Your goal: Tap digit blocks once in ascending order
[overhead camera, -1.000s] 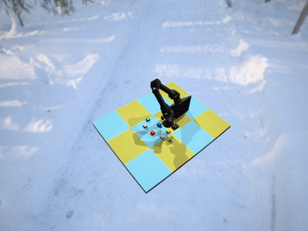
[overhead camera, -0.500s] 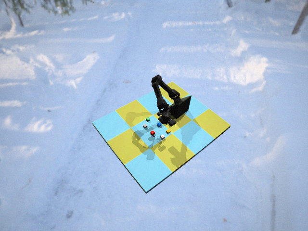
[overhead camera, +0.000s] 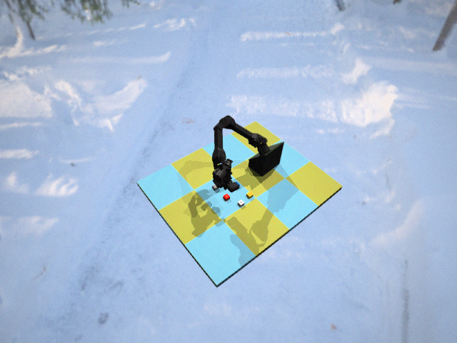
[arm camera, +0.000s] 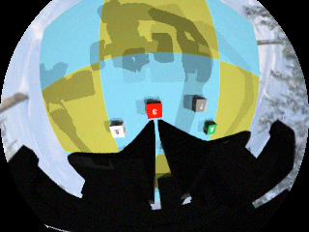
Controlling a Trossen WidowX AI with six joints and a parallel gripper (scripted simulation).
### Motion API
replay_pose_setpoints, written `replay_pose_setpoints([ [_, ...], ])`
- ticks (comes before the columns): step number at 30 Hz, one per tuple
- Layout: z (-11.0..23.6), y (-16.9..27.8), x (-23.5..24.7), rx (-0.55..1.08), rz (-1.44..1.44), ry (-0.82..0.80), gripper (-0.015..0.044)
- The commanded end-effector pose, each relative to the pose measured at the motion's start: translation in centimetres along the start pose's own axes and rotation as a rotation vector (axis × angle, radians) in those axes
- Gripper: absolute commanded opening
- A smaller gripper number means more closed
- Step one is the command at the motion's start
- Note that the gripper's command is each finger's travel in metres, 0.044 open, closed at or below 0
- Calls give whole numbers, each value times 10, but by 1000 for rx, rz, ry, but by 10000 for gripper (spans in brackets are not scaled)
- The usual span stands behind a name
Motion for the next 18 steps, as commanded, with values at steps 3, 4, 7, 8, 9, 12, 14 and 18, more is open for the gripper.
replay_pose_setpoints([
  [3,-62,8,-7,29,10,25,20],
  [4,-62,8,-7,29,10,25,20],
  [7,-62,8,-7,29,10,25,20],
  [8,-63,8,-7,29,10,25,20],
  [9,-64,8,-7,29,10,25,20],
  [12,-69,8,-7,29,10,25,20],
  [14,-72,8,-7,29,10,25,20],
  [18,-79,8,-7,29,10,25,20],
])
Point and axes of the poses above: the point midway between the two fingers, 35 mm back from their tips, its own z axis back along the fingers, its own x axis across the jaws, y = z × x, the point moved 1 cm from there along z, back along the fingers, and after that the axes turned 7 degrees about -z, right-handed, at the moved point
